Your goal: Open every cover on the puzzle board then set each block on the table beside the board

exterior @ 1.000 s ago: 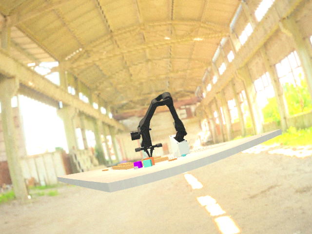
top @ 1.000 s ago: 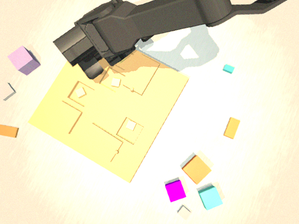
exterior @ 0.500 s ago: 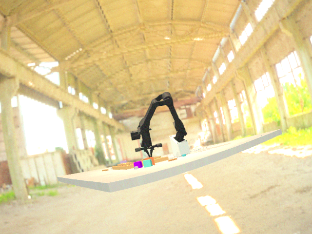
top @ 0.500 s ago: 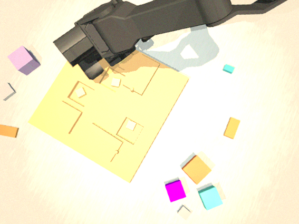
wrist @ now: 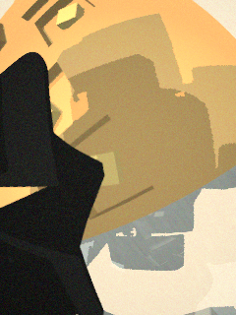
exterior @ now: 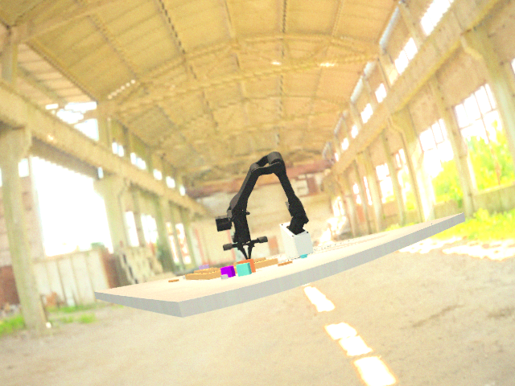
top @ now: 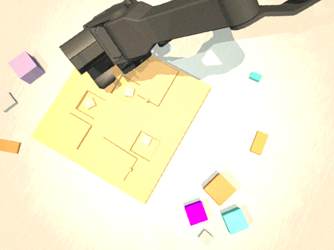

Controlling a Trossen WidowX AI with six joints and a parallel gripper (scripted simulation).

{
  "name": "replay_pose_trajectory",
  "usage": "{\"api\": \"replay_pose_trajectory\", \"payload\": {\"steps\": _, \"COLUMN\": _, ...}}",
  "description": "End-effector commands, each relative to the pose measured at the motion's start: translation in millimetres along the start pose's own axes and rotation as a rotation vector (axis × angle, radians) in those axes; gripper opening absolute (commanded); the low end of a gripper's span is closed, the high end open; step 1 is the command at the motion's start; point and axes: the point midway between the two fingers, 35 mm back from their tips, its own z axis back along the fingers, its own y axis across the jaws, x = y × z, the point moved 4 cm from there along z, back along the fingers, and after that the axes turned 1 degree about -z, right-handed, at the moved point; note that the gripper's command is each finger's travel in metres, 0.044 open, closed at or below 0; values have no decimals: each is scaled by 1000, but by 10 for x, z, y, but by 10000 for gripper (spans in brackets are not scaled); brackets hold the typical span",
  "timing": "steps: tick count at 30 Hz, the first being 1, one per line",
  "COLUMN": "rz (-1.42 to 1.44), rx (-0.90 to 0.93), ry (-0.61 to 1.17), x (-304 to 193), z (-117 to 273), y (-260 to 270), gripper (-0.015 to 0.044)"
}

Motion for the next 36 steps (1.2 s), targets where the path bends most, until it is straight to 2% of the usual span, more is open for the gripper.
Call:
{"api": "replay_pose_trajectory", "payload": {"steps": 1, "rz": 0, "rx": 0, "ry": 0, "x": 1, "z": 6, "y": 0, "gripper": 0}}
{"api": "replay_pose_trajectory", "payload": {"steps": 12, "rz": 16, "rx": -3, "ry": 0, "x": 30, "z": 119, "y": -1, "gripper": 0}}
{"api": "replay_pose_trajectory", "payload": {"steps": 14, "rz": 3, "rx": -6, "ry": 2, "x": 20, "z": 104, "y": -9, "gripper": 53}}
{"api": "replay_pose_trajectory", "payload": {"steps": 18, "rz": 9, "rx": -3, "ry": -1, "x": 27, "z": 318, "y": 11, "gripper": 144}}
{"api": "replay_pose_trajectory", "payload": {"steps": 24, "rz": 18, "rx": -3, "ry": -2, "x": 37, "z": 629, "y": 2, "gripper": 144}}
{"api": "replay_pose_trajectory", "payload": {"steps": 36, "rz": 105, "rx": -3, "ry": -2, "x": 35, "z": 618, "y": 2, "gripper": 144}}
